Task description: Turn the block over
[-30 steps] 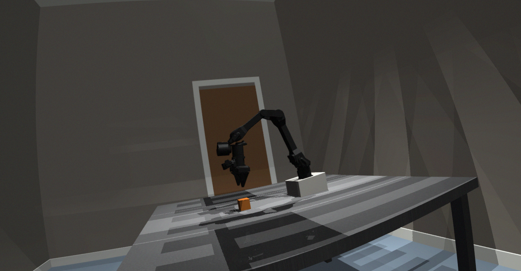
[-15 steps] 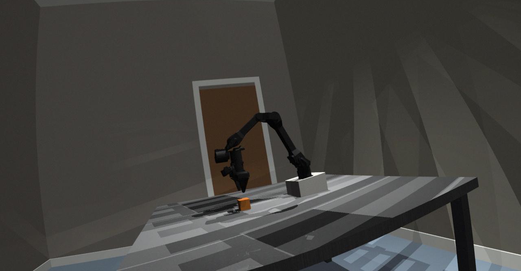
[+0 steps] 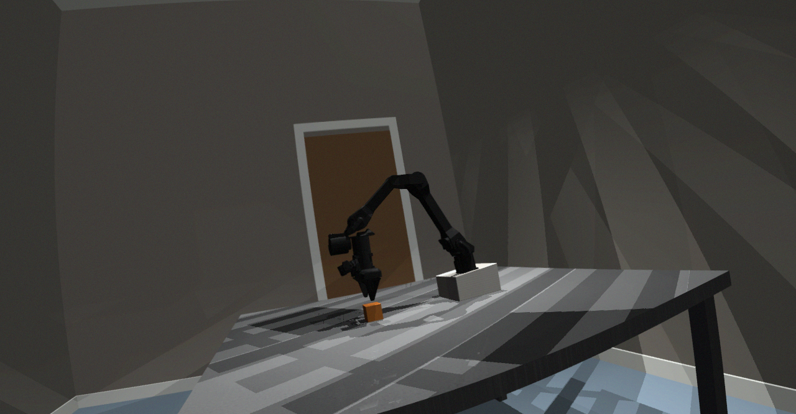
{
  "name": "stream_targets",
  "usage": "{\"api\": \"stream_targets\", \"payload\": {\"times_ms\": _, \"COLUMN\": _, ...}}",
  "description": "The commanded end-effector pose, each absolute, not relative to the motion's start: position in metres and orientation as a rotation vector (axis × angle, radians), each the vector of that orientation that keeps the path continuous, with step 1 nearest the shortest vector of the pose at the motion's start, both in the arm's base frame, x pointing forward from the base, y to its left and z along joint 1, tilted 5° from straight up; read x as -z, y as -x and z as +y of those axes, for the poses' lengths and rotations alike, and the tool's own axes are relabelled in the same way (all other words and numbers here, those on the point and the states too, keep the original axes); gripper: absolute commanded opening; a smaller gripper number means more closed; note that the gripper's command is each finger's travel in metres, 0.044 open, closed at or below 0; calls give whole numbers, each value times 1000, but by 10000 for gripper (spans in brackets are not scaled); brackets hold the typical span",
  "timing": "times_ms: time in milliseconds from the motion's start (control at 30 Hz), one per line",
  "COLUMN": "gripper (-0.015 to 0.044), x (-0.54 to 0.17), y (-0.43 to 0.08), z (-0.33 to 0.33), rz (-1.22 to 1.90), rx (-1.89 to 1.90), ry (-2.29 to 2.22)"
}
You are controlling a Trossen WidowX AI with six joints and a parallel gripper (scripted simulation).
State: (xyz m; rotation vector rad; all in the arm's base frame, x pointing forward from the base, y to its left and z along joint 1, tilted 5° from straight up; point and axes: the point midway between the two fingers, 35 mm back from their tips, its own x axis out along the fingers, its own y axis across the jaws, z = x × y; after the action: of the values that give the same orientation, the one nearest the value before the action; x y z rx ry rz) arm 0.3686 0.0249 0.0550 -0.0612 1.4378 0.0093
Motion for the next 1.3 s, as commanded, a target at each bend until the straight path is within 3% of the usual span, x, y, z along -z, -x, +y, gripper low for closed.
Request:
{"api": "stream_targets", "payload": {"times_ms": 0, "gripper": 440, "x": -44, "y": -367, "z": 25, "rz": 1453, "rx": -12, "ry": 59}}
{"api": "stream_targets", "payload": {"times_ms": 733, "gripper": 440, "x": -15, "y": -370, "z": 24, "rz": 1454, "rx": -12, "ry": 59}}
{"api": "stream_targets", "payload": {"times_ms": 1000, "gripper": 230, "x": -15, "y": -370, "z": 24, "rz": 1454, "rx": -12, "ry": 59}}
{"api": "stream_targets", "payload": {"times_ms": 1267, "gripper": 177, "x": -15, "y": -370, "z": 24, "rz": 1454, "rx": -12, "ry": 59}}
